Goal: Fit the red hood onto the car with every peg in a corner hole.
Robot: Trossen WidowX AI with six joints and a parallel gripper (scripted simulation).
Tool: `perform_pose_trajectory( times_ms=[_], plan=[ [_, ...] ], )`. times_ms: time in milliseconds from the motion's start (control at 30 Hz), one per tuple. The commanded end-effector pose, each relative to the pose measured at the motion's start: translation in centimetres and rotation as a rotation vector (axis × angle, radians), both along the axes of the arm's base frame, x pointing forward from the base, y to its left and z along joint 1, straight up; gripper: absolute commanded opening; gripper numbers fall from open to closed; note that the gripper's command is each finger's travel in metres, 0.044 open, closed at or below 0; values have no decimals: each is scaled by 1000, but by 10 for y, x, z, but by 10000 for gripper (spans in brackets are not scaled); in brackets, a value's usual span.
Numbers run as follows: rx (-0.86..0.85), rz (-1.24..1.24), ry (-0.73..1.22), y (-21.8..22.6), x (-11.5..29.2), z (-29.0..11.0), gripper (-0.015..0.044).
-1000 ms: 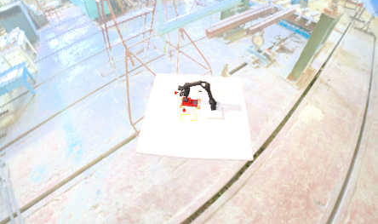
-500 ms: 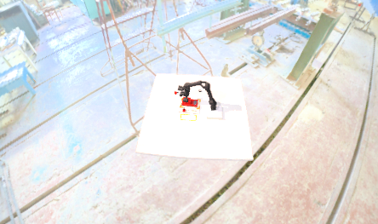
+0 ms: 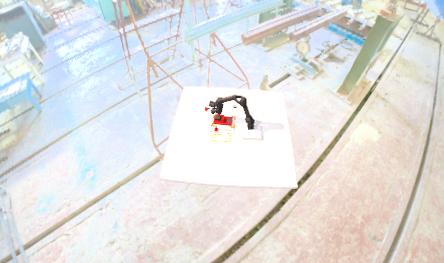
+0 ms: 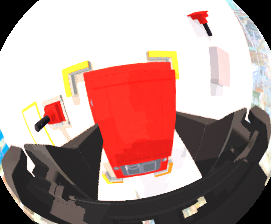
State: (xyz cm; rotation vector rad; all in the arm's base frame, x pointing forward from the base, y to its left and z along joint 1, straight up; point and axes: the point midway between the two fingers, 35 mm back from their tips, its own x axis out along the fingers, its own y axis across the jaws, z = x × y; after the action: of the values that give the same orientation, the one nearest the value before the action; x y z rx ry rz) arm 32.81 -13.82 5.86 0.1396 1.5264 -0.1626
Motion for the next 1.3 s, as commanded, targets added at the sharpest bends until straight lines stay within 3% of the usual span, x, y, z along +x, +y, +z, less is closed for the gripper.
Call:
perform_pose_trajectory(
  times_ms=[0,1267],
  plan=[
    [3,3,3,1,-1,-3,0],
    [2,2,2,0,-1,1,0]
  ],
)
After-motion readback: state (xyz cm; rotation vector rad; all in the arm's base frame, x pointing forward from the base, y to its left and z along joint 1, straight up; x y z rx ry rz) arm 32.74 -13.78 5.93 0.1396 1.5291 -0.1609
